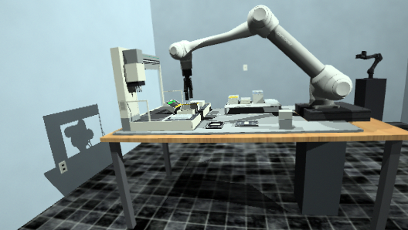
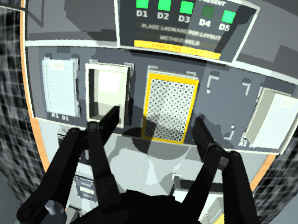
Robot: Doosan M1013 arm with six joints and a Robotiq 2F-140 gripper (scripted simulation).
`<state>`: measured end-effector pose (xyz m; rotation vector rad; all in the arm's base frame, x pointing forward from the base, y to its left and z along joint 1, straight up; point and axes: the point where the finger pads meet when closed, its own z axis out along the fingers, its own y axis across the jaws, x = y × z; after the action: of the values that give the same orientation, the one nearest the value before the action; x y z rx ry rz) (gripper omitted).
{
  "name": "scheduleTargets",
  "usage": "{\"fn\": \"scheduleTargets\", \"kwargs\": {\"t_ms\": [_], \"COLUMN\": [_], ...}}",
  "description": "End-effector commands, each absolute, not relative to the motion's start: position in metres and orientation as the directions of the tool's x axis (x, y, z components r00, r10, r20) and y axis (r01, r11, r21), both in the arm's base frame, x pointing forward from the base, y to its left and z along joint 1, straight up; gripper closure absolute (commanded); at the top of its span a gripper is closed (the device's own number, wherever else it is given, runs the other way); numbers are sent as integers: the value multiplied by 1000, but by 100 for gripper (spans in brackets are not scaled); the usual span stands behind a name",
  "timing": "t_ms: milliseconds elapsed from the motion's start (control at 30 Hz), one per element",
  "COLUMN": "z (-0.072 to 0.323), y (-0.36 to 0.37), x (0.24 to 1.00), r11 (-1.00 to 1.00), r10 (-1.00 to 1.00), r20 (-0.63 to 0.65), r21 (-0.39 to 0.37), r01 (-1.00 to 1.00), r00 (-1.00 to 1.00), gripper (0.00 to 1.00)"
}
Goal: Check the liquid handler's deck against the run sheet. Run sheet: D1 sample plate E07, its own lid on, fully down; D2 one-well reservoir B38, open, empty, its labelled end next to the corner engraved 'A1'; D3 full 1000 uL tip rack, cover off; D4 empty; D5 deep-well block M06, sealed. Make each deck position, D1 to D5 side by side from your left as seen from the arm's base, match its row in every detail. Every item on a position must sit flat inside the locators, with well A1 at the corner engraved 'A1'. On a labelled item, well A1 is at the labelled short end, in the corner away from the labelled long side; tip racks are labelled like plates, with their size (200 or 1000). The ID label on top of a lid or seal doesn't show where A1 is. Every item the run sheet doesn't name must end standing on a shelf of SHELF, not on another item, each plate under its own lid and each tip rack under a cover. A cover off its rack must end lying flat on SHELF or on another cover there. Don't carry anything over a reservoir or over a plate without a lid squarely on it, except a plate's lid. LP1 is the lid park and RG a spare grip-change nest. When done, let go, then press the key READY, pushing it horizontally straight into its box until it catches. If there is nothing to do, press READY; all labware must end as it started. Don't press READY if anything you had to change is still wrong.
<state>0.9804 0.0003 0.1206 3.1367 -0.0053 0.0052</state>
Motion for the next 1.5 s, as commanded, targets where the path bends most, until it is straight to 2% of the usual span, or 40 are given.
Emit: {"fn": "scheduleTargets", "kwargs": {"t_ms": [0,767,1467], "z": [122,122,122], "y": [13,107,107], "x": [981,981,981], "r11": [-1000,-1000,-1000], "r10": [-3,-3,-3], "r20": [6,5,5], "r21": [4,4,4], "r01": [-3,-3,-3], "r00": [1000,1000,1000], "gripper": [21,21,21]}}
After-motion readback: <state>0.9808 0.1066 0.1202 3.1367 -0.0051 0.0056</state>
